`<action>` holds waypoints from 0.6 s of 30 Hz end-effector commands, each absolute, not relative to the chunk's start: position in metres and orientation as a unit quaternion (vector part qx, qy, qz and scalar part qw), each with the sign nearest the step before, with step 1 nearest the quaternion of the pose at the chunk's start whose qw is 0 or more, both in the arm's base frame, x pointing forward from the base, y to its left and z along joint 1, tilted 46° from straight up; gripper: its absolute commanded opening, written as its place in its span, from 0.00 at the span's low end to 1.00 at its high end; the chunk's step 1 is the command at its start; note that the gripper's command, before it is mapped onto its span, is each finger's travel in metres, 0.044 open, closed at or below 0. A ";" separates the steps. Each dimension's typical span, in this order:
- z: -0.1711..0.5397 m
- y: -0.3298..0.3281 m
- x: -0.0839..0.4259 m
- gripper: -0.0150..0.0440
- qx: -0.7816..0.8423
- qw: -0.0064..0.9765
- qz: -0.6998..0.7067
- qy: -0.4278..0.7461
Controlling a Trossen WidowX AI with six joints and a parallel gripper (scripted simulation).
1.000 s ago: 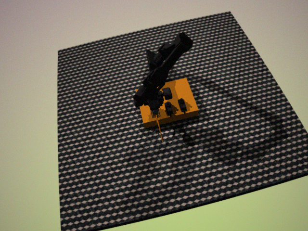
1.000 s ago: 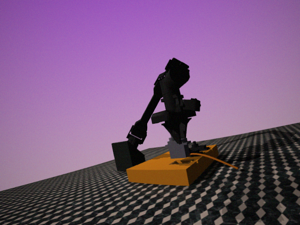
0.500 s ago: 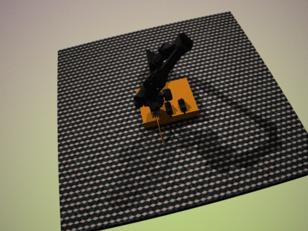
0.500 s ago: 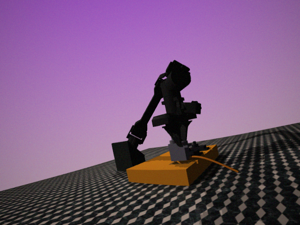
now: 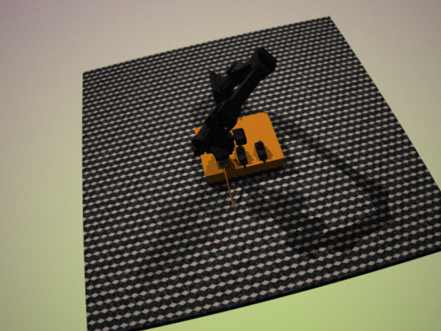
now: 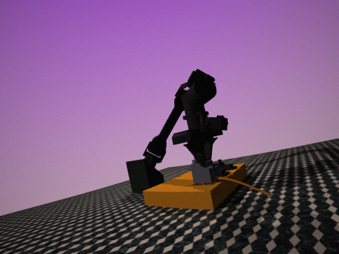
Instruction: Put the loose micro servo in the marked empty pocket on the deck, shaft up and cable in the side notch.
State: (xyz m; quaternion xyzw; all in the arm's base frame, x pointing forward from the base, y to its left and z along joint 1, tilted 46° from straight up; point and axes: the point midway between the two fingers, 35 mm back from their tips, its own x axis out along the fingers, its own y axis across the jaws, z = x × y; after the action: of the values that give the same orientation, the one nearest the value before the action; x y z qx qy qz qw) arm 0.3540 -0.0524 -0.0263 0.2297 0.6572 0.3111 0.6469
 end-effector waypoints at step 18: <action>-0.044 -0.035 0.353 0.25 0.233 0.649 0.310 0.655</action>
State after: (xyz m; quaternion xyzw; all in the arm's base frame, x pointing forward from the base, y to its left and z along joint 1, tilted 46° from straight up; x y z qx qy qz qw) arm 0.3529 -0.0345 -0.0429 0.2294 0.6570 0.3123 0.6467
